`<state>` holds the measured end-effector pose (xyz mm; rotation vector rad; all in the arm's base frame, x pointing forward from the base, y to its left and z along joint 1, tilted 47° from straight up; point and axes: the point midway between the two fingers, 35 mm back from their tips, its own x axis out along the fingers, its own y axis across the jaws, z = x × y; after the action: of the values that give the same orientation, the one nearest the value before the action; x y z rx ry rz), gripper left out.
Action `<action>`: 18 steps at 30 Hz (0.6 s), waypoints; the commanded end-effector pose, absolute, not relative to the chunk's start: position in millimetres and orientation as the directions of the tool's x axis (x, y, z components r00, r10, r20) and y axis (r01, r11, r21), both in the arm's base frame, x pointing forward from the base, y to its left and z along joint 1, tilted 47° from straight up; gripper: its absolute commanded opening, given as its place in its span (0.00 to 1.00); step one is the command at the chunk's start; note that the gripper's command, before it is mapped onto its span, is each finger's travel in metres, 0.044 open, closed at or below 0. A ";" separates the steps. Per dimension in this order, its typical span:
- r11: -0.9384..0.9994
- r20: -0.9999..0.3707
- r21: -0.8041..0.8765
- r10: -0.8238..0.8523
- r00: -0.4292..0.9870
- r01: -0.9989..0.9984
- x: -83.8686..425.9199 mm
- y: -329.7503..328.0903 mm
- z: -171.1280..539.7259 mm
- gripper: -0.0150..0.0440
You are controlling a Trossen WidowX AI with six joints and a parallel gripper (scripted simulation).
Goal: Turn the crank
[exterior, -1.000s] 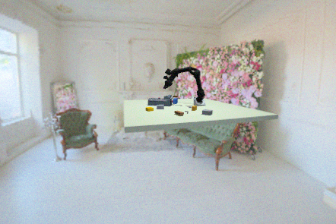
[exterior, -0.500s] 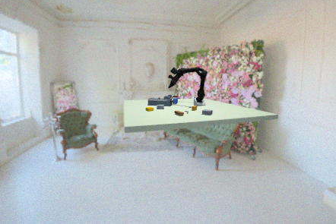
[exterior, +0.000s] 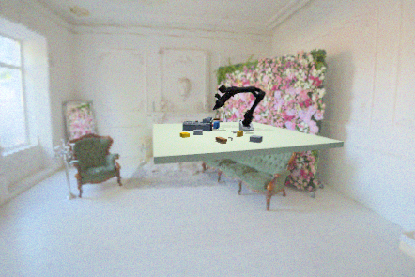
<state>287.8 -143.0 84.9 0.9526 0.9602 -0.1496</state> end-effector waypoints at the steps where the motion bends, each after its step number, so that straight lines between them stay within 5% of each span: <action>1: 0.586 -0.759 0.613 0.251 0.601 0.529 279.9 -140.1 86.4 1.00; 18: 0.586 -0.758 0.614 0.252 0.602 0.528 280.7 -104.2 52.3 1.00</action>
<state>281.4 -113.3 59.0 0.9666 0.9535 -0.1887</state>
